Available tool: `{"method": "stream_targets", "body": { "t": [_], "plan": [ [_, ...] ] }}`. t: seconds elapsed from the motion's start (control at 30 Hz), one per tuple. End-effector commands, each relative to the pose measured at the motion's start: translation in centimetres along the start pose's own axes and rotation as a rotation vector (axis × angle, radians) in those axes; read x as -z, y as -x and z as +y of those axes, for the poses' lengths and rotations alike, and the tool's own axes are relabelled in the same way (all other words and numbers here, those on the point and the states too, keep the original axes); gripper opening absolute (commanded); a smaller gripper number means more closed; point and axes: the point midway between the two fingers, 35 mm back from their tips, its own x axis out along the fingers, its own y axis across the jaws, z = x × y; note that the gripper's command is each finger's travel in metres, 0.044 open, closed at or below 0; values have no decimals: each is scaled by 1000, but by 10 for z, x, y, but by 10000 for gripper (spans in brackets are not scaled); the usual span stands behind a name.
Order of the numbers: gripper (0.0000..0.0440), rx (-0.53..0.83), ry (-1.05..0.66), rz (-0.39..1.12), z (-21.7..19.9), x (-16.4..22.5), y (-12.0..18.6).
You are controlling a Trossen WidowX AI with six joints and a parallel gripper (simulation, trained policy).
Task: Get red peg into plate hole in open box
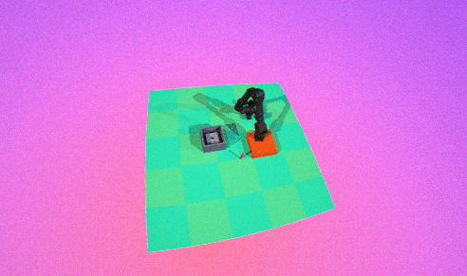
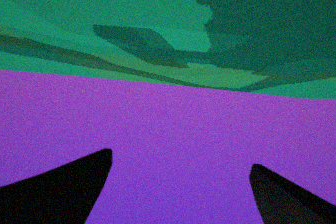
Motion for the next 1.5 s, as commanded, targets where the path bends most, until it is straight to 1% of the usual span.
{"method": "stream_targets", "body": {
  "t": [0.0,0.03,0.4,0.63,0.87,1.17,1.33,1.47],
  "plan": [
    [422,6,-31,-15,-3,-1,3],
    [440,13,-61,-30,-7,-3,6],
    [440,109,-377,-222,-43,-9,63],
    [440,160,-557,-376,-58,-8,110],
    [440,195,-716,-555,-65,-4,163],
    [440,203,-880,-819,-52,9,239],
    [440,180,-947,-978,-32,20,281],
    [440,140,-986,-1108,-6,30,312]
  ]
}}
